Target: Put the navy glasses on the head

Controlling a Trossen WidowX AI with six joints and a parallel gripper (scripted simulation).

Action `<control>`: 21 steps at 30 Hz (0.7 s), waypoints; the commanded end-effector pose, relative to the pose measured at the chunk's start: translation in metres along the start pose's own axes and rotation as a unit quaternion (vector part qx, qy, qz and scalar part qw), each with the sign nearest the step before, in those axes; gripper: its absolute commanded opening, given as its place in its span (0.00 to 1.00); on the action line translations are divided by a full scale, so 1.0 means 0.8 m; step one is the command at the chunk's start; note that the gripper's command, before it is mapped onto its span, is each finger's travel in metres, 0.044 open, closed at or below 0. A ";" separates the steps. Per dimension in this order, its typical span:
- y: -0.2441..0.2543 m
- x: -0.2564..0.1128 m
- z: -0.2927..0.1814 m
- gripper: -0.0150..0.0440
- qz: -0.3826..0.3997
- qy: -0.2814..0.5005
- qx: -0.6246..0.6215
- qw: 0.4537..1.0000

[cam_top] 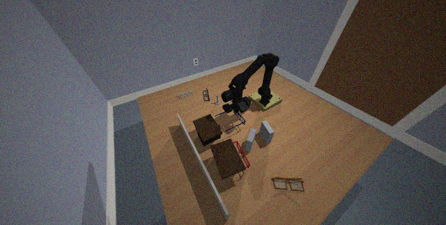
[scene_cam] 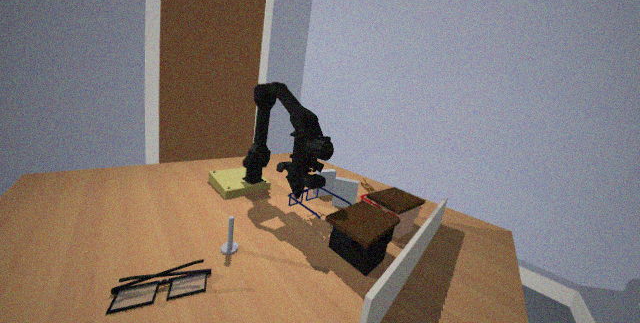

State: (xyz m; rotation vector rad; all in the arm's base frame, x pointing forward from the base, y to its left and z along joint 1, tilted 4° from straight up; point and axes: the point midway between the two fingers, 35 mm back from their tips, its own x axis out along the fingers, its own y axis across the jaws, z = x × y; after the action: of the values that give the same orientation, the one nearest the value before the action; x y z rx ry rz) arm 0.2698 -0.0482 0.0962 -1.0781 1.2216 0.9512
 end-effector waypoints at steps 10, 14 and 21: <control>-0.024 -0.002 0.001 0.25 -0.006 -0.001 0.000 1.000; -0.030 -0.002 0.001 0.25 -0.006 -0.001 0.000 1.000; -0.042 -0.002 0.001 0.25 -0.003 -0.001 0.000 1.000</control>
State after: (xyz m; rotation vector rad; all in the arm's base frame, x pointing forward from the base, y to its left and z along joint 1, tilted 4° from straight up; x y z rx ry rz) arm 0.2956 -0.0546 0.0992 -1.0760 1.2225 0.9472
